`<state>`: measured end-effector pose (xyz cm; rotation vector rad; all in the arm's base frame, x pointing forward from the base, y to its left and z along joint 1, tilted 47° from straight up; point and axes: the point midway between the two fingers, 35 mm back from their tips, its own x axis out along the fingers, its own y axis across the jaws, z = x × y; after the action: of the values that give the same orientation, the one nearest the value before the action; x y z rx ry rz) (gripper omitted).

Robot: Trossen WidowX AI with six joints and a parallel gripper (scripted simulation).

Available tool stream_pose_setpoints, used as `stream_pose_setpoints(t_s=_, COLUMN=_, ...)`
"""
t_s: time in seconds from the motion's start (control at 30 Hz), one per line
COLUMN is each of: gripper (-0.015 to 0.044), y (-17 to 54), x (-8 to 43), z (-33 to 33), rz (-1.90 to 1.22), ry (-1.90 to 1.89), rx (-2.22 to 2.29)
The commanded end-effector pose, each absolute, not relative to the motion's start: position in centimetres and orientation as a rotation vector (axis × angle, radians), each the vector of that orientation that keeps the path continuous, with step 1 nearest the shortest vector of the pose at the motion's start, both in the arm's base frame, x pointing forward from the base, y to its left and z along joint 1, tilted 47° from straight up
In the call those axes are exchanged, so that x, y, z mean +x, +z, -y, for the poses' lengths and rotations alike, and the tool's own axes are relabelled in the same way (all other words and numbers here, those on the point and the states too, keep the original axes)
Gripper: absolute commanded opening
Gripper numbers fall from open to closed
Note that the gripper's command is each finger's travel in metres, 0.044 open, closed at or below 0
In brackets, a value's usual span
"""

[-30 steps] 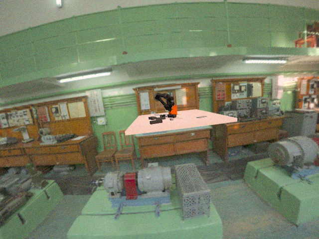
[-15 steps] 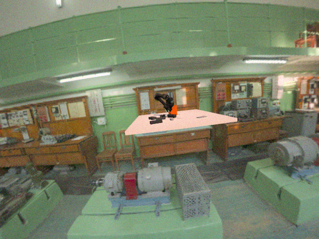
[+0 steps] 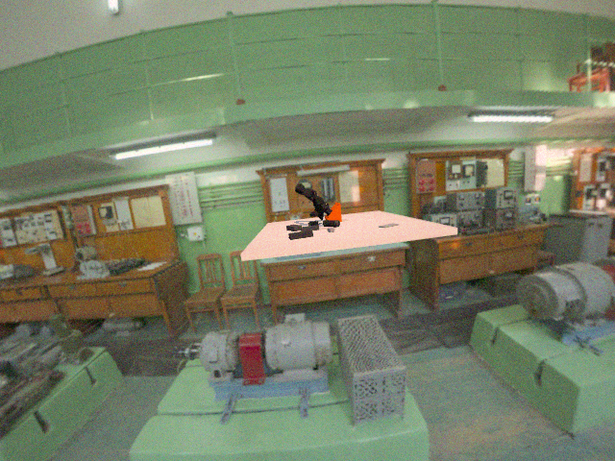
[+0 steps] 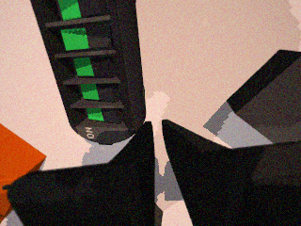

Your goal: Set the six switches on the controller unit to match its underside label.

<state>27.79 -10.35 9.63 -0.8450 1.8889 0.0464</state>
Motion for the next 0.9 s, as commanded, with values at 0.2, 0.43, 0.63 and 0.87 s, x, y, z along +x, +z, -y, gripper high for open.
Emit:
stream_pose_setpoints(t_s=0.2, gripper=0.0000, y=9.5, x=27.6, z=10.5, rz=-1.894, ry=0.056, rx=-0.837)
stream_pose_setpoints(t_s=0.43, gripper=0.0000, y=9.5, x=27.7, z=10.5, rz=-1.898, ry=0.055, rx=-0.839)
stream_pose_setpoints(t_s=0.63, gripper=0.0000, y=6.8, x=28.6, z=8.3, rz=-1.884, ry=-0.025, rx=-0.944)
stream_pose_setpoints(t_s=0.87, gripper=0.0000, y=0.0, x=28.7, z=1.7, rz=-1.697, ry=-0.237, rx=-1.260)
